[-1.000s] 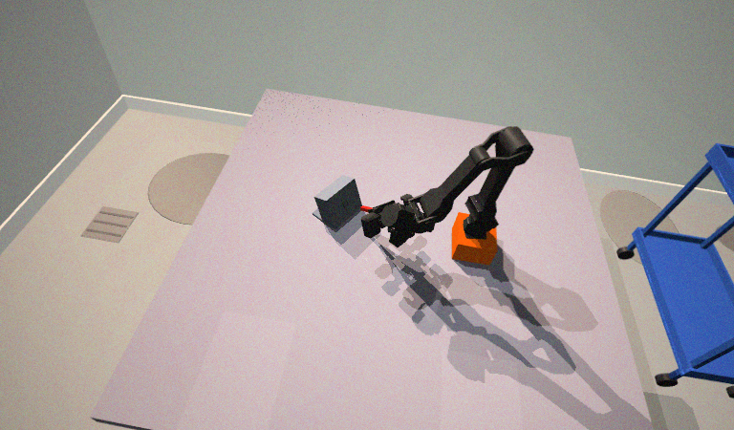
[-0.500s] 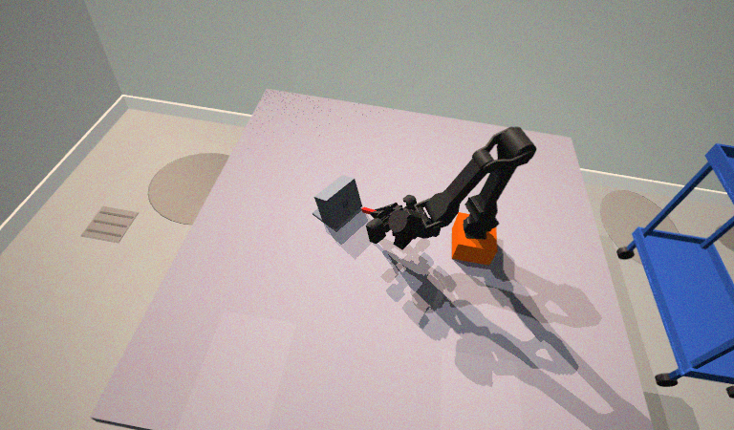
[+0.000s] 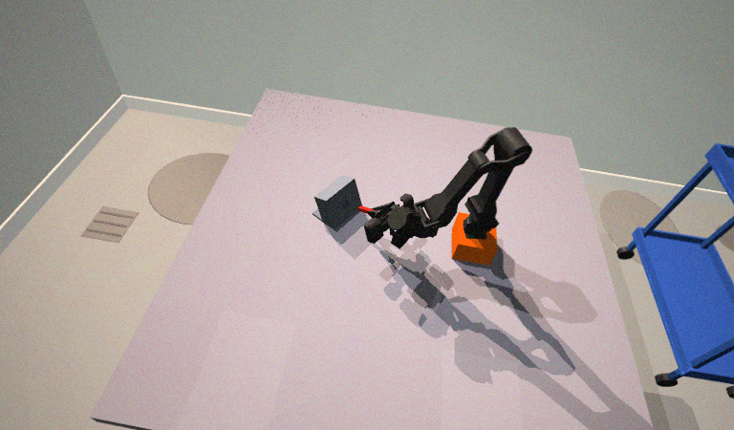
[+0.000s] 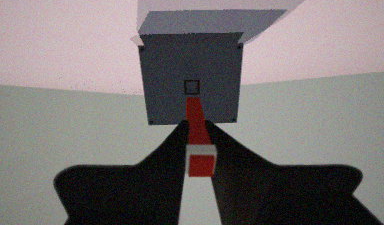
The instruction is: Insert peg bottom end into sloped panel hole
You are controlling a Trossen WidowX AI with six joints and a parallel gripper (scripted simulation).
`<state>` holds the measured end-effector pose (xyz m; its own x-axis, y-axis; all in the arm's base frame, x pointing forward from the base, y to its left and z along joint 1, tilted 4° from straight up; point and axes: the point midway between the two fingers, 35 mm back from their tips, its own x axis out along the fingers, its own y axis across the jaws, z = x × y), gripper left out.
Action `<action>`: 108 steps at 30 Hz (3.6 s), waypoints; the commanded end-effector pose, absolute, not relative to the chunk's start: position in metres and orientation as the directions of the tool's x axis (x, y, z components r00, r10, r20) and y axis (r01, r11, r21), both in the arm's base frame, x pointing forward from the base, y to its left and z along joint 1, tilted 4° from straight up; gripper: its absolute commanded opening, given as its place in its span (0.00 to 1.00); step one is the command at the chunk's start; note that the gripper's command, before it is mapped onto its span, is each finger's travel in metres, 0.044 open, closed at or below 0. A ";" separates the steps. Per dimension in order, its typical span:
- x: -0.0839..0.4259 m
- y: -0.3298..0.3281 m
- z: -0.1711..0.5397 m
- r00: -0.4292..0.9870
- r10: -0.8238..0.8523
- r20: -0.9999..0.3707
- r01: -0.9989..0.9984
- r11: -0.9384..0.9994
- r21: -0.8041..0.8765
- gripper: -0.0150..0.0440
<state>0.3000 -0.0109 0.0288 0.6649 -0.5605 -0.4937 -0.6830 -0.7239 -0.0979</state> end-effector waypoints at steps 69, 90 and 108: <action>0.332 -0.042 0.002 0.702 -0.559 -0.441 -0.637 -0.770 -0.039 0.25; 0.334 -0.041 0.005 0.702 -0.559 -0.441 -0.637 -0.770 -0.039 0.25; 0.338 -0.041 0.007 0.702 -0.559 -0.440 -0.637 -0.770 -0.039 0.25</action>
<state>0.3345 -0.0402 0.0033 0.6981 -0.5578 -0.4490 -0.6352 -0.7718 -0.0288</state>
